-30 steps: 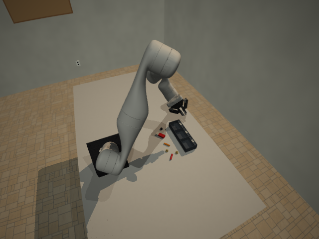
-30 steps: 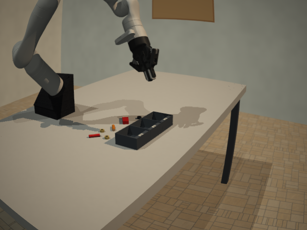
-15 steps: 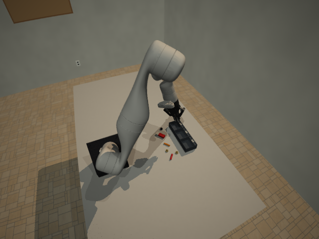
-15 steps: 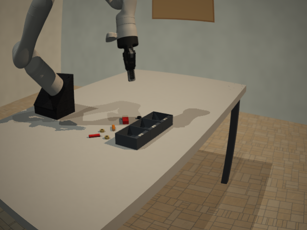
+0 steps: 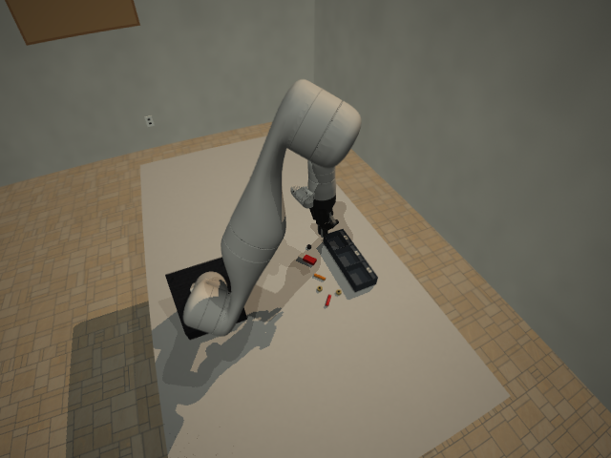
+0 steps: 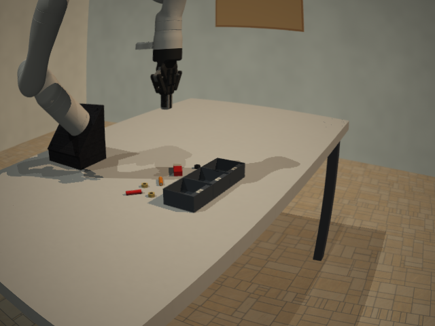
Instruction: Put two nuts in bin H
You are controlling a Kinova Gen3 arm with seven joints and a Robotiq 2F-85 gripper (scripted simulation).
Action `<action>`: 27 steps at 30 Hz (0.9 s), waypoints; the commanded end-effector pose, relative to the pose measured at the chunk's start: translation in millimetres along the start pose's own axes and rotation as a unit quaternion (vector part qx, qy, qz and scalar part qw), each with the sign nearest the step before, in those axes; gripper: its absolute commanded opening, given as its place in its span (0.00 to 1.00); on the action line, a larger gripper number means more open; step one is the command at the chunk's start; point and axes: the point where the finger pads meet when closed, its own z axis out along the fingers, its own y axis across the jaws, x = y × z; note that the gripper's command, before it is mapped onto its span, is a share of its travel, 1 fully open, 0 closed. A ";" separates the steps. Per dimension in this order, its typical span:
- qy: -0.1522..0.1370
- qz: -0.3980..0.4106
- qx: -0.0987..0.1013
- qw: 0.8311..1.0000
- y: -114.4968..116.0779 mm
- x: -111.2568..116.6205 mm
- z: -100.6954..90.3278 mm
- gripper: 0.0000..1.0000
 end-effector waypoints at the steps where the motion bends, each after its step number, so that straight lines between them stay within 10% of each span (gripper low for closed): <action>1: 0.008 0.050 -0.020 0.999 -1.8 1.8 -7.4 0.09; 14: 0.015 0.119 -0.025 0.993 -9.5 -5.3 5.6 0.09; 27: 0.021 0.384 -0.020 0.923 -51.9 -44.1 77.1 0.09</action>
